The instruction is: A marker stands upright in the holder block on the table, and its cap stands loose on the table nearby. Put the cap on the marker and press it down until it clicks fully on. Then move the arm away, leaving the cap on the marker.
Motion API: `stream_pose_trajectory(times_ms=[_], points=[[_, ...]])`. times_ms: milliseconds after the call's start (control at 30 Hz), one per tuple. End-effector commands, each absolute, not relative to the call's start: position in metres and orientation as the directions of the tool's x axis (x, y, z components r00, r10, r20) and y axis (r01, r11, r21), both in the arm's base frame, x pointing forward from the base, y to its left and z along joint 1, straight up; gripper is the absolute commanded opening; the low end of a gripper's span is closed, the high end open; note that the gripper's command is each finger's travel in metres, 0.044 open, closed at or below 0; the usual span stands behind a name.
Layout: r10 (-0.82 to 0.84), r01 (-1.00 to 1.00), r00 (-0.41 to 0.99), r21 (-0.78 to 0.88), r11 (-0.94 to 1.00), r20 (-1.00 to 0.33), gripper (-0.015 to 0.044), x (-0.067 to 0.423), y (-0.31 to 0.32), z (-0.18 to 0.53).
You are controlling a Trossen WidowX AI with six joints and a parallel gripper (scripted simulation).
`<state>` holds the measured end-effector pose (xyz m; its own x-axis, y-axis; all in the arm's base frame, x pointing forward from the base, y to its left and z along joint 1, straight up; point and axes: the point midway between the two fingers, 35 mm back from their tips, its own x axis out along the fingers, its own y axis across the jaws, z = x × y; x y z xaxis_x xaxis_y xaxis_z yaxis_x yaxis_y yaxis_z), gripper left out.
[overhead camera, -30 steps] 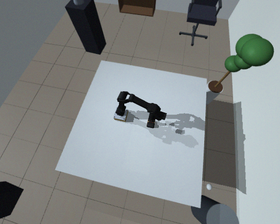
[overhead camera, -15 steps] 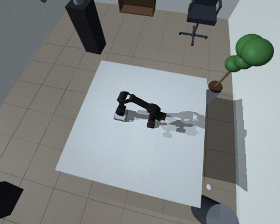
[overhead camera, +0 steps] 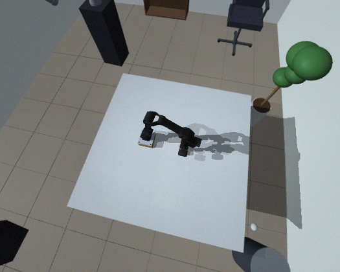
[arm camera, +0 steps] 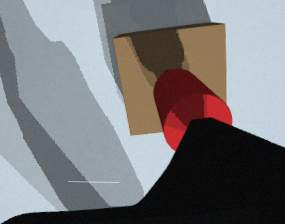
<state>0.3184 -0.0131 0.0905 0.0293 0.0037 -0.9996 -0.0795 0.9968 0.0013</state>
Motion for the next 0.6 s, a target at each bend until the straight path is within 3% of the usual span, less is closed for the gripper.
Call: stream_pose_trajectory(times_ms=[0, 433, 567], points=[[0.006, -0.075, 0.028, 0.004, 0.997, -1.000, 0.0000, 0.318, -0.013, 0.083], [0.004, -0.080, 0.036, 0.001, 0.997, -0.999, 0.0000, 0.320, -0.013, 0.086], [0.004, -0.080, 0.036, 0.001, 0.997, -0.999, 0.0000, 0.322, -0.013, 0.128]])
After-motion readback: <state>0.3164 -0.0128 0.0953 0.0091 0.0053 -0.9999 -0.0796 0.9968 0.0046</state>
